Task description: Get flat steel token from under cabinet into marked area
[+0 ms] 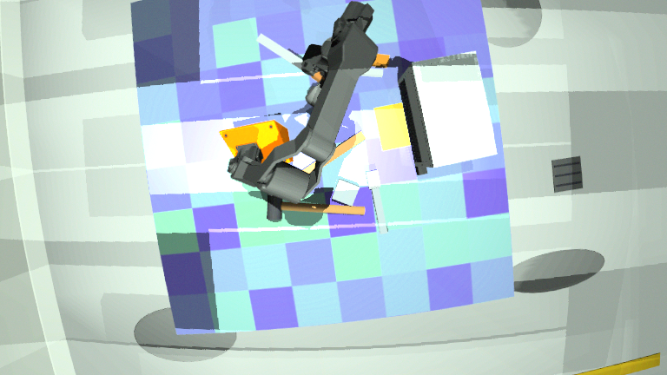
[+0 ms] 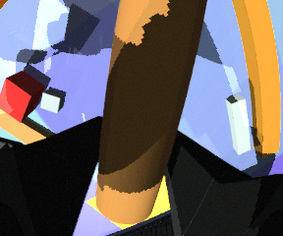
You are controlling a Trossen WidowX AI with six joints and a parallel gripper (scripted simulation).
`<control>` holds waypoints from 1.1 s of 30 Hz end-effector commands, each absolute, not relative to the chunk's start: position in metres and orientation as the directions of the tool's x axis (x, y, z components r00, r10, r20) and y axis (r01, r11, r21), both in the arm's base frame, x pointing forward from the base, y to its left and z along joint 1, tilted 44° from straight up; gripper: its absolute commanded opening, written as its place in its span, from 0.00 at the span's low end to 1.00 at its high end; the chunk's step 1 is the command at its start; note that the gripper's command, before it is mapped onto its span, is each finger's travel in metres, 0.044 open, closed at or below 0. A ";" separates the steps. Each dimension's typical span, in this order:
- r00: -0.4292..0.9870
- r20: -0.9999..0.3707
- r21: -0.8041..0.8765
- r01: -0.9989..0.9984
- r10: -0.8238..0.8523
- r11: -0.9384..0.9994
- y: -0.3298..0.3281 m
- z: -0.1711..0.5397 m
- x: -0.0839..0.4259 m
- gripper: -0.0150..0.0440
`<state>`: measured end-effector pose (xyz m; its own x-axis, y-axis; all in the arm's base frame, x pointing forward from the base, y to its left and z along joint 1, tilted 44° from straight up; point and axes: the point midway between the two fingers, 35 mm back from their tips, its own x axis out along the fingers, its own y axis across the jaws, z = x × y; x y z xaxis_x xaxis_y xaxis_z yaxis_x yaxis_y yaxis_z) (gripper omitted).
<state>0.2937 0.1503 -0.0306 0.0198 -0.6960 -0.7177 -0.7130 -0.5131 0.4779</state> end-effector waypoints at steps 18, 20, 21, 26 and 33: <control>0.017 -0.728 0.523 -0.634 -0.686 -0.570 0.161 -0.037 0.281 0.25; 0.017 -0.728 0.525 -0.630 -0.685 -0.573 0.163 -0.039 0.278 0.25; 0.017 -0.728 0.525 -0.629 -0.685 -0.573 0.164 -0.039 0.276 0.25; 0.017 -0.728 0.528 -0.624 -0.685 -0.576 0.169 -0.044 0.268 0.25; 0.016 -0.729 0.530 -0.620 -0.684 -0.579 0.176 -0.051 0.257 0.25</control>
<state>0.2629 0.1691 -0.0498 0.0175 -0.6968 -0.7171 -0.6196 -0.5704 0.5392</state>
